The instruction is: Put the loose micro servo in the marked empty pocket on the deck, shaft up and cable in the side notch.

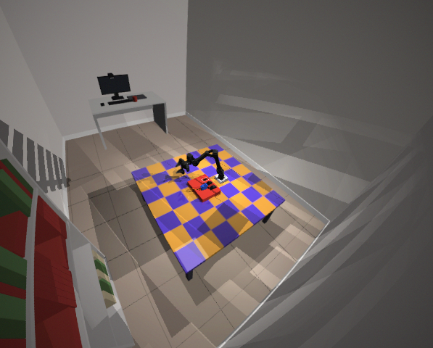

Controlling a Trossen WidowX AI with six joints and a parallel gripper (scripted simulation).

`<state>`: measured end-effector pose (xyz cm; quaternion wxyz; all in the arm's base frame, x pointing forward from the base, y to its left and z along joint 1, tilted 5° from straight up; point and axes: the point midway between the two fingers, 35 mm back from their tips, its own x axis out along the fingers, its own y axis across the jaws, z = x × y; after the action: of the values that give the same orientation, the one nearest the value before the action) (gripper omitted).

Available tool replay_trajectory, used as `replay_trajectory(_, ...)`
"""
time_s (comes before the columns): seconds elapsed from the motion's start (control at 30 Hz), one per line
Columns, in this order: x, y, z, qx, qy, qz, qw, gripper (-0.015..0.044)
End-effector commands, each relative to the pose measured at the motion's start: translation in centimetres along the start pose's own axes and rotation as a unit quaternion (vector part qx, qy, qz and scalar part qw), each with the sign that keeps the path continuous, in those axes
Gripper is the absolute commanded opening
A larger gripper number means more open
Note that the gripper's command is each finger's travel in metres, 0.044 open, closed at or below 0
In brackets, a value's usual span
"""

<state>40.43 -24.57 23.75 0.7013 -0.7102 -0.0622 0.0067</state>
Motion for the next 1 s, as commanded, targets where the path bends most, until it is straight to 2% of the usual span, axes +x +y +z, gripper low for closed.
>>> replay_trajectory(0.0, 0.0, 0.0, 0.0, 0.003, 0.0, 0.001, 1.0, 0.0426)
replay_trajectory(0.03, 0.1, 0.1, 0.1, 0.008, 0.0, 0.002, 1.0, 0.044)
replay_trajectory(0.47, 2.8, 1.5, 2.4, 0.192, 0.016, 0.069, 0.979, 0.044)
replay_trajectory(0.97, 4.9, 3.7, 6.8, 0.407, 0.069, 0.17, 0.895, 0.044)
